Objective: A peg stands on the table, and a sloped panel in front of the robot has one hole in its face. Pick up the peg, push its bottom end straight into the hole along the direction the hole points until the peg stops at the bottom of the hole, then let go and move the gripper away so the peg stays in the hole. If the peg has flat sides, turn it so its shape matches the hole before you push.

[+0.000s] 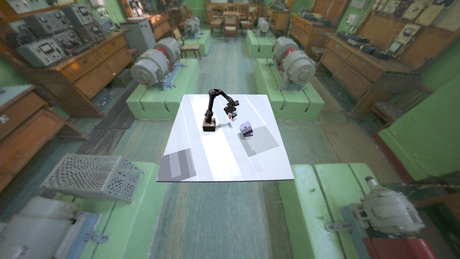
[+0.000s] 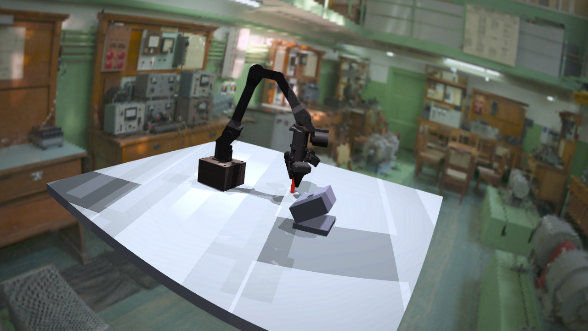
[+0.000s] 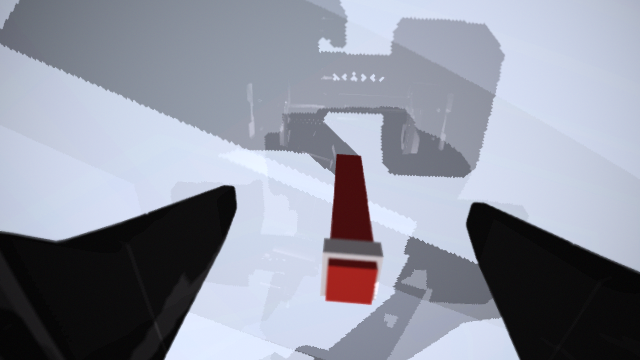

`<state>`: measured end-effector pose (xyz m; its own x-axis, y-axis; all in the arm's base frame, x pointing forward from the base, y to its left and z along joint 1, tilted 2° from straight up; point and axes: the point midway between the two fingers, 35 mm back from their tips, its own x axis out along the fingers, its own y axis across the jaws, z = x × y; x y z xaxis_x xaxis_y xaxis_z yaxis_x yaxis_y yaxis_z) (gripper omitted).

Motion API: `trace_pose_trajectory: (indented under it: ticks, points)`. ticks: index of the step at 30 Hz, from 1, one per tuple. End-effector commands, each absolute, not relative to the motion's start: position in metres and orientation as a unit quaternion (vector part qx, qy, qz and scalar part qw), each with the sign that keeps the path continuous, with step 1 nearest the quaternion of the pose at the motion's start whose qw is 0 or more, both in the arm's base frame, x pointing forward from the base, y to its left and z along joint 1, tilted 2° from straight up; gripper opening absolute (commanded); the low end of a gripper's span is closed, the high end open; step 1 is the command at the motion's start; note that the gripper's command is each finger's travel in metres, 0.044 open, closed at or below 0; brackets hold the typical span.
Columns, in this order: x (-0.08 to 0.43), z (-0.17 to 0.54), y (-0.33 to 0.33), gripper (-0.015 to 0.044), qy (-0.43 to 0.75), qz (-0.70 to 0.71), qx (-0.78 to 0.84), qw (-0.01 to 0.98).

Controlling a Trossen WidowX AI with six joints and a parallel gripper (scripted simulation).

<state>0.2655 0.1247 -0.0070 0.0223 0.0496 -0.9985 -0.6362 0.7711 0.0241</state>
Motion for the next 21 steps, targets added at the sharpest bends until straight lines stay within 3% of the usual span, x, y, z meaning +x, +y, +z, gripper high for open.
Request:
trace_pose_trajectory:
  ticks: [1, 14, 21]
  points:
    - [0.2658, -0.0064, 0.1248, 0.0387, 0.651, 0.253, -0.225, 0.679]
    - [0.2658, -0.0064, 0.1248, 0.0046, 0.651, 0.253, -0.225, 0.679]
    - [0.2658, -0.0064, 0.1248, 0.0, 0.651, 0.253, -0.225, 0.679]
